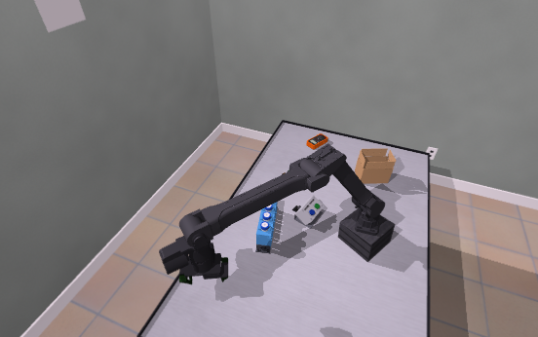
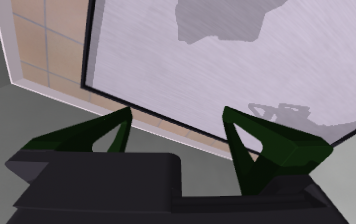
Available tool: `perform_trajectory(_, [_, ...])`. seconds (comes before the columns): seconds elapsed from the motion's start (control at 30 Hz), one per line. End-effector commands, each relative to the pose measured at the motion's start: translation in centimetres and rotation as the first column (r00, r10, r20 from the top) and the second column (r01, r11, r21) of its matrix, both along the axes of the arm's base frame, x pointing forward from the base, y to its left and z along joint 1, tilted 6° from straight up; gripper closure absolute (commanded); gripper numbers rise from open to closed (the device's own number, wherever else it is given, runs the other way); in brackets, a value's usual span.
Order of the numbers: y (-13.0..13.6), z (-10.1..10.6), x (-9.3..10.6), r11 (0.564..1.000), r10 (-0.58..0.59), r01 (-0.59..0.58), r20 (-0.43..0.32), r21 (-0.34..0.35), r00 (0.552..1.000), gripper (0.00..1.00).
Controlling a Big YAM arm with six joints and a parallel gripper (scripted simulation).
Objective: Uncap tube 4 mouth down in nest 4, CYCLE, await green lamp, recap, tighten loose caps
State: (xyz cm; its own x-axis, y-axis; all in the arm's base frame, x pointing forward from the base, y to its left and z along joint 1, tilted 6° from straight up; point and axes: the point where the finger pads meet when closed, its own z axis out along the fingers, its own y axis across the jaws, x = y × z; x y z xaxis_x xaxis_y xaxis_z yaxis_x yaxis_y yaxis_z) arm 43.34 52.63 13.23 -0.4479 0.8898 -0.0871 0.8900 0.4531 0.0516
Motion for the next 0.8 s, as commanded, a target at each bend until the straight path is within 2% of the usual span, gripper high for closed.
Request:
perform_trajectory(0.0, [0.16, 0.82, 0.04, 1.000, 0.001, -0.001, 0.009, 0.012, 1.000, 0.00])
perform_trajectory(0.53, [0.16, 0.82, 0.04, 1.000, 0.001, -0.001, 0.009, 0.012, 1.000, 0.00])
perform_trajectory(0.57, [0.67, 1.80, 0.44, 0.999, 0.001, -0.001, 0.025, 0.032, 1.000, 0.51])
perform_trajectory(0.77, [0.67, 1.80, 0.44, 0.999, 0.001, -0.001, 0.025, 0.032, 1.000, 0.51])
